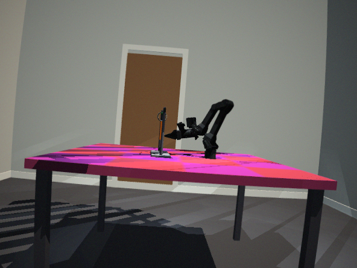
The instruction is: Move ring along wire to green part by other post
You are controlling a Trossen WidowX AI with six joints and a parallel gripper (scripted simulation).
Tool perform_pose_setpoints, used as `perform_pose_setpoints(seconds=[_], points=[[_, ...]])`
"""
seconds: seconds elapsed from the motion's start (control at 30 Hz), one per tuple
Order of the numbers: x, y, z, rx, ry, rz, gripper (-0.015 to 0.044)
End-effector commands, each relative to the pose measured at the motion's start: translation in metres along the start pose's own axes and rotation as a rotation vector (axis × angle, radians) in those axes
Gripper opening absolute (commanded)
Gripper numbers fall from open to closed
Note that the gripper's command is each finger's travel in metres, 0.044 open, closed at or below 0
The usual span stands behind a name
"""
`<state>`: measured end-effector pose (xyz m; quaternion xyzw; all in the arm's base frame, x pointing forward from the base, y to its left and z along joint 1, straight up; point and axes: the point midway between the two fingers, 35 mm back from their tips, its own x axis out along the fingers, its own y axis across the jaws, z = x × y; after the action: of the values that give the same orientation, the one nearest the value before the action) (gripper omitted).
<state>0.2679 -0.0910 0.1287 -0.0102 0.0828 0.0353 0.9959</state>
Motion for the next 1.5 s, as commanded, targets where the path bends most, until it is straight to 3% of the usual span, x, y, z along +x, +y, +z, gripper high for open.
perform_pose_setpoints(seconds=[0.0, 1.47], points=[[0.006, -0.002, 0.002, 0.004, 0.000, -0.003, 0.0160], [0.063, 0.001, 0.000, 0.005, -0.008, -0.003, 0.0160]])
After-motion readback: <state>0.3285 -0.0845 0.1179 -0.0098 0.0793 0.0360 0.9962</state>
